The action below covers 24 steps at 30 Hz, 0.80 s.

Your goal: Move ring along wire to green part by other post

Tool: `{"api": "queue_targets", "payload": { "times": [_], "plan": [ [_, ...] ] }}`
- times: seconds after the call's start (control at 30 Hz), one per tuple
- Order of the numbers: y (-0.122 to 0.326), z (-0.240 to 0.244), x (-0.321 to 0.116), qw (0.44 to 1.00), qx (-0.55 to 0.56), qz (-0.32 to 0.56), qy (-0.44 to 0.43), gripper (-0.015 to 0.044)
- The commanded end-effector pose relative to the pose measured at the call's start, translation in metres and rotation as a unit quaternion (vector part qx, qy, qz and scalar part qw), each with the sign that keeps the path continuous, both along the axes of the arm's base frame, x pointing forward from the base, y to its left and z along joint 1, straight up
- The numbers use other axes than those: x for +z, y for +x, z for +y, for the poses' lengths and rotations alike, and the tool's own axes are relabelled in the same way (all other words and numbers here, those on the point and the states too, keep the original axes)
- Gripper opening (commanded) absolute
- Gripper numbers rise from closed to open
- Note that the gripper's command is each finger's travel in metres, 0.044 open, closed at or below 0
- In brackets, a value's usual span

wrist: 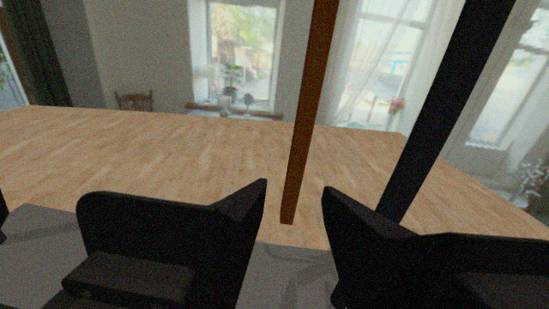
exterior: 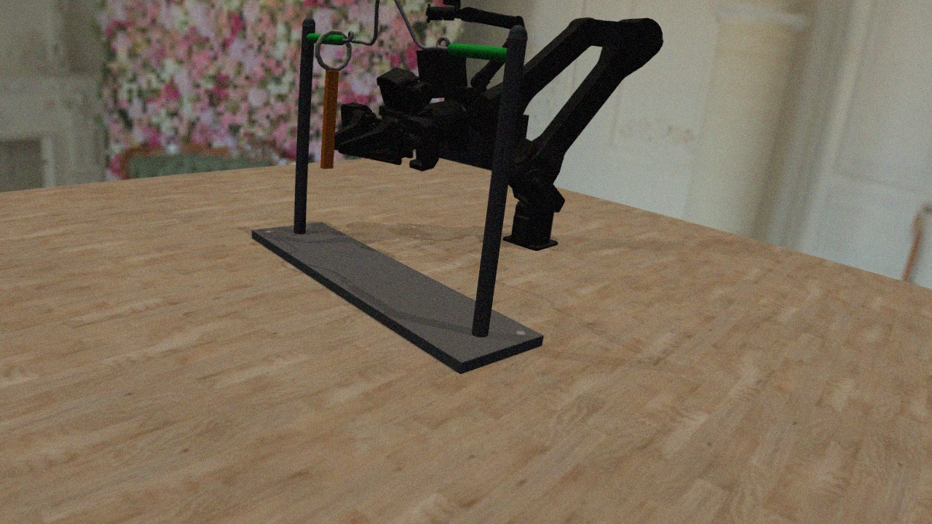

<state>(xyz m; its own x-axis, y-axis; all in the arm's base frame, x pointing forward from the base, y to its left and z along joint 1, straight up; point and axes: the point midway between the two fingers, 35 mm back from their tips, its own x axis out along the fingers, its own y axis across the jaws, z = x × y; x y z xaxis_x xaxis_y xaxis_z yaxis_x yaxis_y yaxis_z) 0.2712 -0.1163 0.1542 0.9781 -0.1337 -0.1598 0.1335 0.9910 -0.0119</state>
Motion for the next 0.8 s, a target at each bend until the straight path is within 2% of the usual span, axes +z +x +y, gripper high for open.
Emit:
{"api": "queue_targets", "payload": {
  "times": [0.0, 0.77],
  "plan": [
    [0.008, -0.002, 0.001, 1.000, -0.002, -0.001, 0.001, 0.0160],
    [0.042, -0.004, -0.010, 1.000, -0.002, -0.004, 0.001, 0.0160]
  ]
}}
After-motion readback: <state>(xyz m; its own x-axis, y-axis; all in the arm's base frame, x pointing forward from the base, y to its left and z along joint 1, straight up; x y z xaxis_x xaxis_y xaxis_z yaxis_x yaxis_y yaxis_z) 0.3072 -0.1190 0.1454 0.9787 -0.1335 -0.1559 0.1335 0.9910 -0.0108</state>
